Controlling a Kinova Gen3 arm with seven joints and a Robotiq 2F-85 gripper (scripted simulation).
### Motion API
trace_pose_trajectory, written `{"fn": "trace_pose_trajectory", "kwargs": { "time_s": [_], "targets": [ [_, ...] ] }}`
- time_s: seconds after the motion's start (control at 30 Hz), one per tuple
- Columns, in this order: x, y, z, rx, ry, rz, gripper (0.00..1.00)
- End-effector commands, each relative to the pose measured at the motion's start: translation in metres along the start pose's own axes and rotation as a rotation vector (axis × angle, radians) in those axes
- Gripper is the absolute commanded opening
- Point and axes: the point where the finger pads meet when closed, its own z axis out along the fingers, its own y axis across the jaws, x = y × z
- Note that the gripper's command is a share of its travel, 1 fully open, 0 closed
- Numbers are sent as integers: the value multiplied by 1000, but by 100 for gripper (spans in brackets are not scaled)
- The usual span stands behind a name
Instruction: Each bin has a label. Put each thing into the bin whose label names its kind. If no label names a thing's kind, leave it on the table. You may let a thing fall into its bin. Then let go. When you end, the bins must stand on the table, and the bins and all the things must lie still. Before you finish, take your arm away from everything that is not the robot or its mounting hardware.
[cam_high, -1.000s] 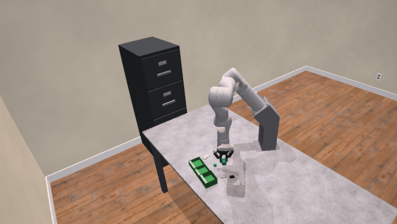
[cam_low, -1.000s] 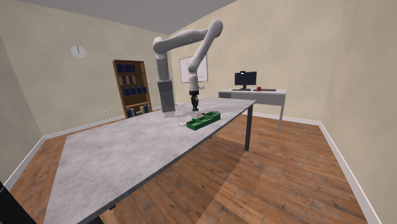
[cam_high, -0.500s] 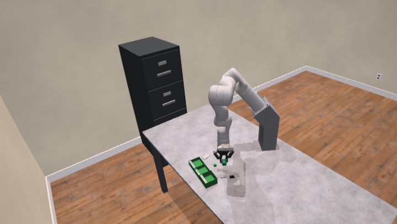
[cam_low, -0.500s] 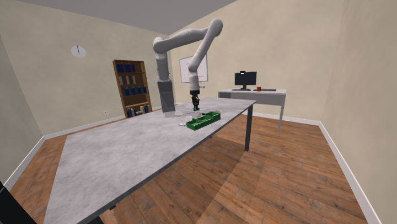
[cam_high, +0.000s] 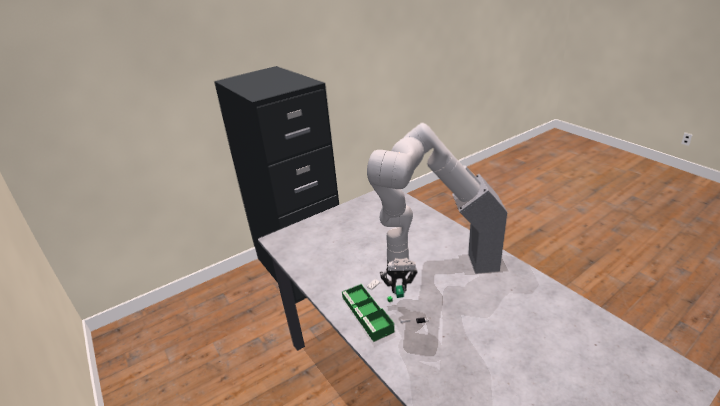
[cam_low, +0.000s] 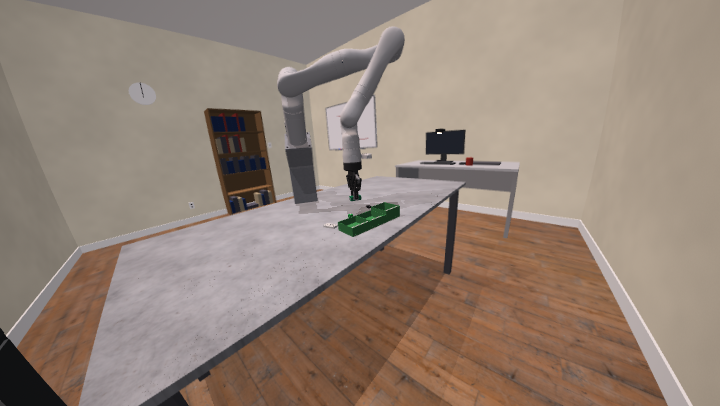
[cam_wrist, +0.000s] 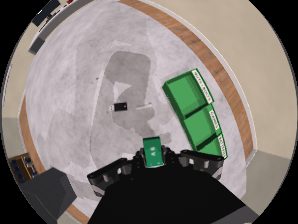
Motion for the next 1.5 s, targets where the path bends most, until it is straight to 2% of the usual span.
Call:
{"fn": "trace_pose_trajectory", "kwargs": {
  "time_s": [0.0,0.23,0.3,0.4,0.67,0.8,1.03,1.47],
  "targets": [
    [-9,21,0,-4,1,35,22],
    [-26,60,0,-4,1,35,22],
    [-26,60,0,-4,1,35,22],
    [-31,72,0,-4,1,35,22],
    [-51,116,-1,-4,0,-358,22],
    [-60,138,-1,-4,0,-358,22],
    [-65,150,-1,-4,0,-358,22],
    [-65,148,-1,-4,0,-358,22]
  ]
}}
